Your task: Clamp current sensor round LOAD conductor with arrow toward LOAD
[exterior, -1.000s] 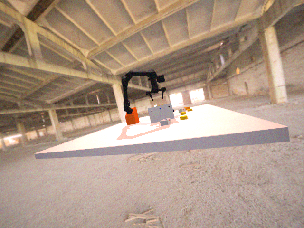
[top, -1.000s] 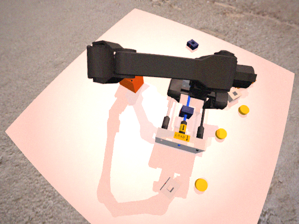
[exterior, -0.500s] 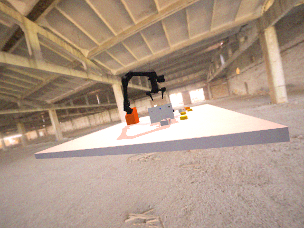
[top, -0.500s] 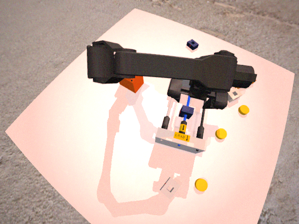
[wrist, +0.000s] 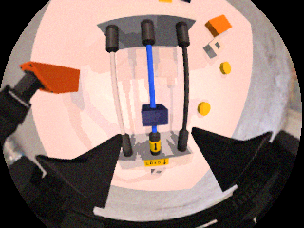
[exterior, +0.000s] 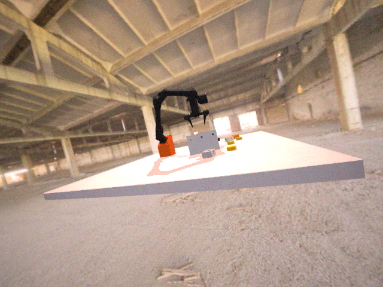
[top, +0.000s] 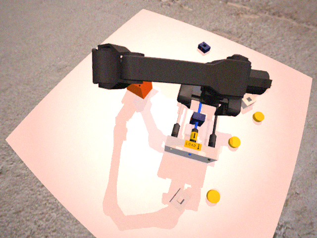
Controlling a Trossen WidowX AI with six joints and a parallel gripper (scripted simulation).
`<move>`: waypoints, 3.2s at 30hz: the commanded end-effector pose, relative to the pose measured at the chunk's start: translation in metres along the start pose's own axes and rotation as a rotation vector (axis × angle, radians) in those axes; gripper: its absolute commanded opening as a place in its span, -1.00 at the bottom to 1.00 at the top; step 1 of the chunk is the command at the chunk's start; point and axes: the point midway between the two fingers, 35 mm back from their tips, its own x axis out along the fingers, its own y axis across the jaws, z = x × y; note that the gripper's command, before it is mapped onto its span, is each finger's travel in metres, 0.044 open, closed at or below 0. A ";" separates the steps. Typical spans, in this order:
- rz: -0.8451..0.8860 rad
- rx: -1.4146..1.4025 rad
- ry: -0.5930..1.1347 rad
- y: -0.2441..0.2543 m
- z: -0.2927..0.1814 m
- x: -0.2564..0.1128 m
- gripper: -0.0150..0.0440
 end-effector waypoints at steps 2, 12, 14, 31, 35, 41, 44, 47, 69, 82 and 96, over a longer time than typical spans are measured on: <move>0.026 0.077 -0.167 0.013 -0.020 0.013 1.00; -0.169 0.431 -0.782 0.061 -0.097 0.025 1.00; -0.263 0.499 -0.864 0.072 -0.116 0.021 1.00; -0.329 0.559 -0.897 0.081 -0.133 0.019 1.00; -0.329 0.559 -0.897 0.081 -0.133 0.019 1.00; -0.161 0.440 -0.769 0.062 -0.100 0.026 1.00; -0.054 0.332 -0.618 0.047 -0.074 0.028 1.00; 0.010 0.223 -0.438 0.033 -0.050 0.025 1.00; -0.004 -0.001 0.013 -0.001 0.000 -0.002 1.00; -0.004 -0.001 0.013 -0.001 0.000 -0.002 1.00; -0.004 -0.001 0.013 -0.001 0.000 -0.002 1.00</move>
